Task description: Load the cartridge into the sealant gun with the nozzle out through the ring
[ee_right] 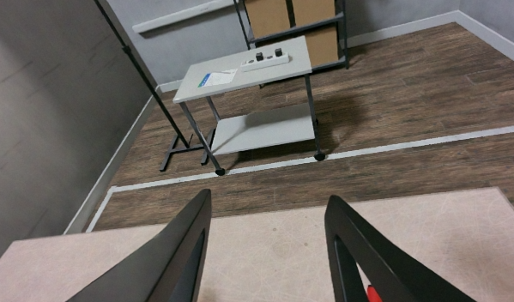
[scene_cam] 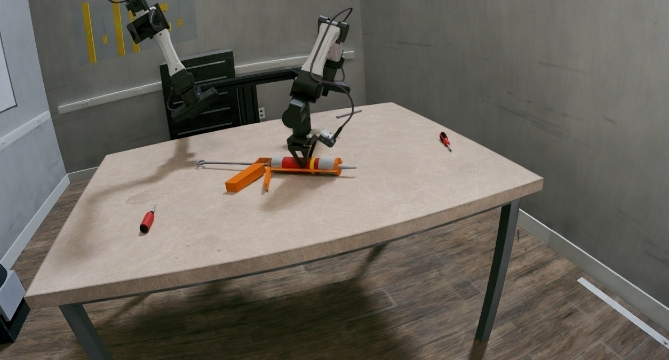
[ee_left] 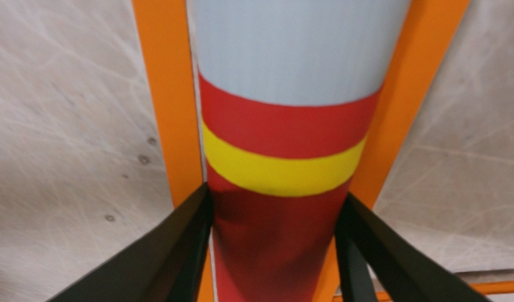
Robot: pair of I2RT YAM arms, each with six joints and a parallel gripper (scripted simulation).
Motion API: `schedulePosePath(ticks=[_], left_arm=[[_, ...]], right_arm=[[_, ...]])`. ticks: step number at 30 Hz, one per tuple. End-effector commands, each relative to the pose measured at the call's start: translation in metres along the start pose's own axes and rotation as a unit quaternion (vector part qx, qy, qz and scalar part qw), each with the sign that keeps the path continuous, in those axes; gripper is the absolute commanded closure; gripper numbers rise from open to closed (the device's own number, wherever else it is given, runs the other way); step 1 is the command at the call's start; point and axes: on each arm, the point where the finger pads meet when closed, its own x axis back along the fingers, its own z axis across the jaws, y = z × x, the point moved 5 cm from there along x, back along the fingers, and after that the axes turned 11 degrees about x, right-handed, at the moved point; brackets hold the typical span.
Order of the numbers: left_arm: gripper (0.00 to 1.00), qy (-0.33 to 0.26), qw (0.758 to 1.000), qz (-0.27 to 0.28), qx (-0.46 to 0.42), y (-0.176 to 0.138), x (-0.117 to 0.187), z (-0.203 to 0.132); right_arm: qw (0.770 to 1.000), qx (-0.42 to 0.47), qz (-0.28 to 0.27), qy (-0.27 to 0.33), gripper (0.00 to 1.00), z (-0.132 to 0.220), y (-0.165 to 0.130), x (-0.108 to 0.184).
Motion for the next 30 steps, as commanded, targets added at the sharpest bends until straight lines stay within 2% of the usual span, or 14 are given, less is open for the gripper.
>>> schedulePosePath(ticks=[1,7,8,23,30], left_arm=[[1.00,-0.026,1.000,0.002,0.002,-0.004,0.016,-0.013],[1.00,-0.026,1.000,0.002,0.002,-0.004,0.016,-0.013],[0.28,-0.026,1.000,0.002,0.002,-0.004,0.016,-0.013],[0.28,-0.026,1.000,0.002,0.002,-0.004,0.016,-0.013],[0.28,-0.014,1.000,0.003,-0.003,-0.006,0.028,-0.006]], right_arm=[[1.000,-0.002,-0.030,0.005,0.49,0.002,0.020,0.002],[1.000,-0.002,-0.030,0.005,0.49,0.002,0.020,0.002],[1.000,-0.002,-0.030,0.005,0.49,0.002,0.020,0.002],[1.000,-0.002,-0.030,0.005,0.49,0.002,0.020,0.002],[1.000,-0.002,-0.030,0.005,0.49,0.002,0.020,0.002]])
